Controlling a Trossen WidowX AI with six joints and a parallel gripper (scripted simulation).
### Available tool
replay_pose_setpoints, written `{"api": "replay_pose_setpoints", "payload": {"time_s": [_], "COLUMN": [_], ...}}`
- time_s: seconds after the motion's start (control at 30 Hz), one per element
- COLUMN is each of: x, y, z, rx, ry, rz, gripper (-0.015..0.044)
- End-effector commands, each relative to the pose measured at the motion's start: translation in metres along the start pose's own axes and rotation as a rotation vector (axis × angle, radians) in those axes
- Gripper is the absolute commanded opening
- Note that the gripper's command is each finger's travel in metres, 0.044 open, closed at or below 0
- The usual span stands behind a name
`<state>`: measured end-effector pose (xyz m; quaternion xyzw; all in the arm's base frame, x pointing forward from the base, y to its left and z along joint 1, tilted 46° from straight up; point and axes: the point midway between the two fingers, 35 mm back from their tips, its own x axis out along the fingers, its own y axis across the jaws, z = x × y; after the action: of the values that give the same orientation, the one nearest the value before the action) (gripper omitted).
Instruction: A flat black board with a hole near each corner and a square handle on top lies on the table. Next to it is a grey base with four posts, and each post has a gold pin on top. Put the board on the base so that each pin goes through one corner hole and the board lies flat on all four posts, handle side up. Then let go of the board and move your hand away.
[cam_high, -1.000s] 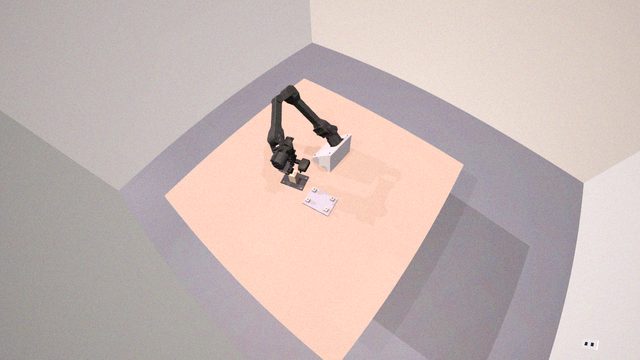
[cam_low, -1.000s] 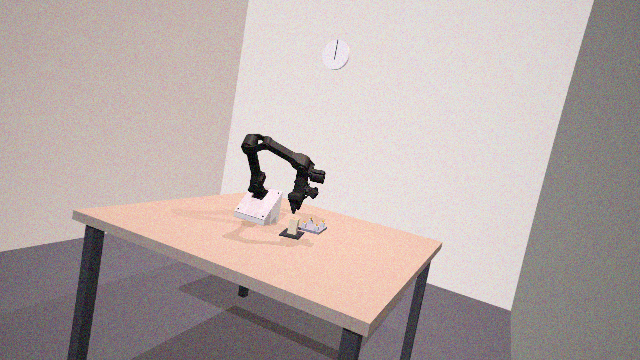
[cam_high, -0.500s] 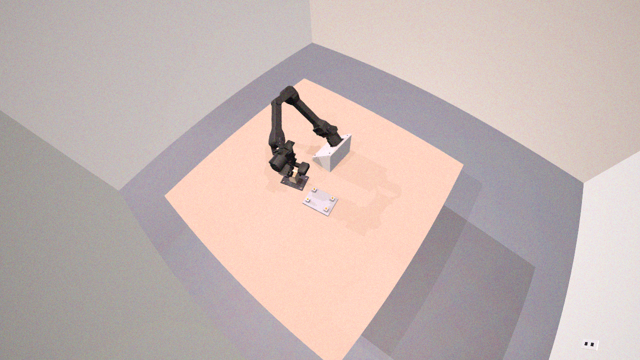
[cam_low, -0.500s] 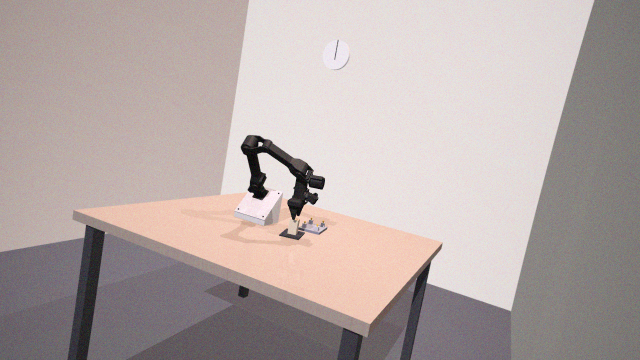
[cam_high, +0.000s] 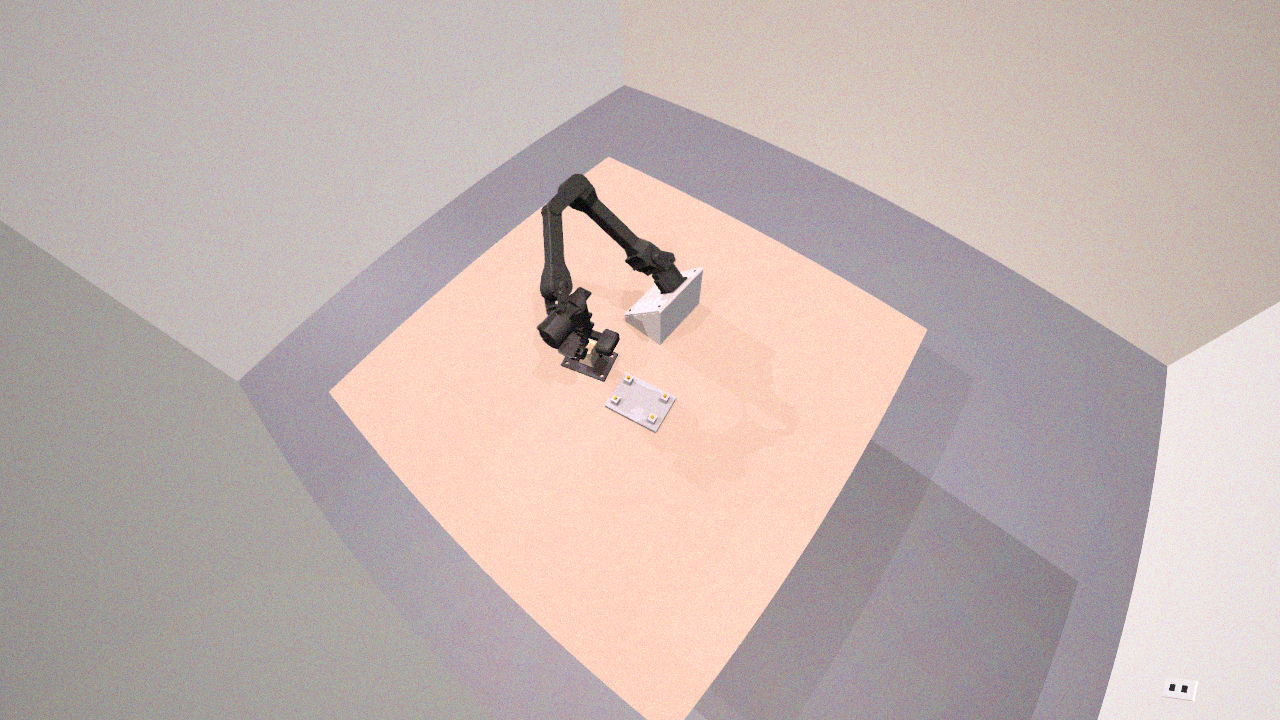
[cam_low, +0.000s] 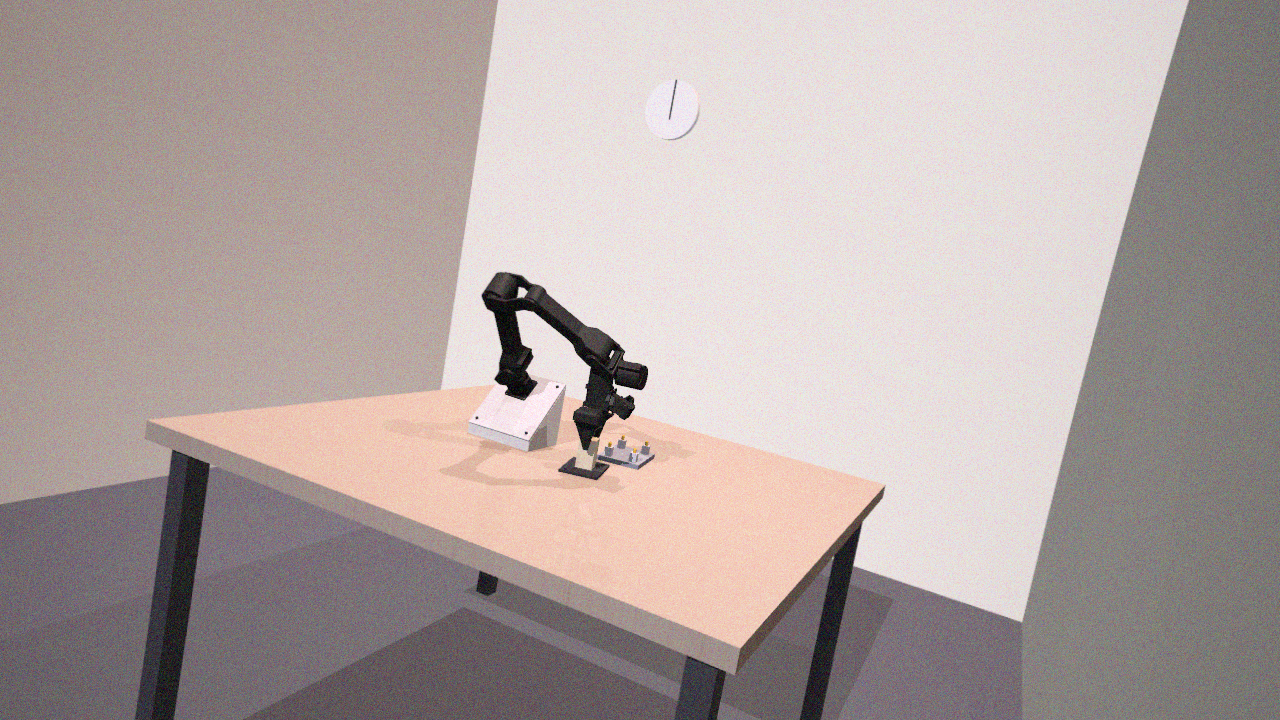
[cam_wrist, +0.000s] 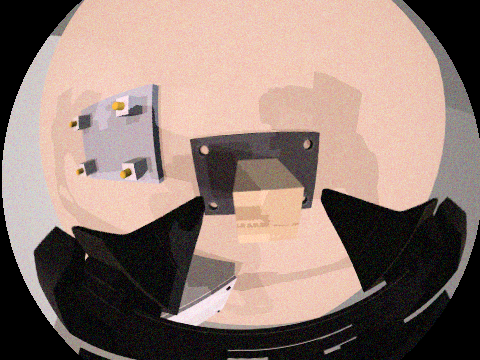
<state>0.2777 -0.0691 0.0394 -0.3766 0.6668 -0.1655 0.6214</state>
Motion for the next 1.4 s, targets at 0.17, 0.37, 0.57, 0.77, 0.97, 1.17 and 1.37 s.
{"api": "replay_pose_setpoints", "payload": {"time_s": [0.17,0.37,0.57,0.77,0.97,1.17,1.37], "x": [0.016,0.026,0.031,0.031,0.031,0.03,0.016], "y": [0.001,0.0,0.0,0.0,0.0,0.0,0.001], "z": [-0.003,-0.004,-0.005,-0.005,-0.005,-0.004,-0.002], "rx": [-0.012,-0.013,-0.014,-0.014,-0.014,-0.014,-0.014], "ry": [0.01,0.011,0.012,0.012,0.012,0.012,0.01], "rz": [-0.007,-0.009,-0.011,-0.011,-0.011,-0.011,-0.007], "gripper": [0.044,0.044,0.0414,0.0256,0.0157,0.0059,0.0]}}
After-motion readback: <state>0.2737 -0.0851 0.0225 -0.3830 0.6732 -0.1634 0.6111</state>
